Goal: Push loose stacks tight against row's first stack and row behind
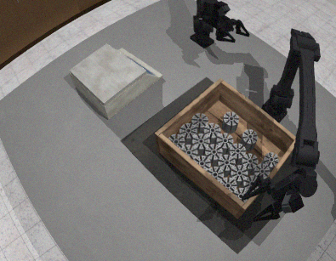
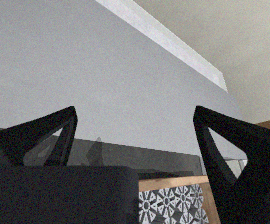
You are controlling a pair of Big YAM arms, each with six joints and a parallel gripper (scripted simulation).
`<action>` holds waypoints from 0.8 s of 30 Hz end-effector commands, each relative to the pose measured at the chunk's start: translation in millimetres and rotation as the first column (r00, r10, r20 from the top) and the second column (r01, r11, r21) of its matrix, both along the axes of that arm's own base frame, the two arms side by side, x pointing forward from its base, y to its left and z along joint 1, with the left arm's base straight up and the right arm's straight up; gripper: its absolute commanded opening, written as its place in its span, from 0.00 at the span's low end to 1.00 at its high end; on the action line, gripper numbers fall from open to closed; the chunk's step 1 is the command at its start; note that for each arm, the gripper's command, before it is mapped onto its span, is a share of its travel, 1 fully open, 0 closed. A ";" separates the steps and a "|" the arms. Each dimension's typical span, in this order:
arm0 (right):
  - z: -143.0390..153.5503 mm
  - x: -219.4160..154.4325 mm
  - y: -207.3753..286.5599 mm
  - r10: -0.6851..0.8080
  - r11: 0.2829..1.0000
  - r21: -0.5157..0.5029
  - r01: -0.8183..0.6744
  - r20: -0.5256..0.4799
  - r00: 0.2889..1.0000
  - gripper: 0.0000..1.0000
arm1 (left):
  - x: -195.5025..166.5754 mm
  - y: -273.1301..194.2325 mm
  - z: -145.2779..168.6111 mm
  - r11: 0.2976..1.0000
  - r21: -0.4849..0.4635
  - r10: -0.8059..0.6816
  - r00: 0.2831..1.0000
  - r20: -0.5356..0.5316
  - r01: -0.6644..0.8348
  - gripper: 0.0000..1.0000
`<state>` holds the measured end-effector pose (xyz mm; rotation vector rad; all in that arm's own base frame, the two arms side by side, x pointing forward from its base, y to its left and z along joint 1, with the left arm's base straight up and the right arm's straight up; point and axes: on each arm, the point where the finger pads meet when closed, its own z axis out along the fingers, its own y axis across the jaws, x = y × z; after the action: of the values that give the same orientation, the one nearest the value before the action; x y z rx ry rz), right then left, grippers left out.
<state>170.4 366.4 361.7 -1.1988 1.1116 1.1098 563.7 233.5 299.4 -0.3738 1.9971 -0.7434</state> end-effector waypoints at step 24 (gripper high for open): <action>-4.5 -4.5 -0.8 -0.024 1.000 -0.016 0.023 -0.039 0.999 1.00 | -19.6 -24.2 -0.3 0.993 0.098 -0.063 0.998 -0.016 0.064 0.32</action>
<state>173.2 366.3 359.7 -1.1896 1.1290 1.0999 559.5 231.1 295.3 -0.3647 2.0101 -0.7361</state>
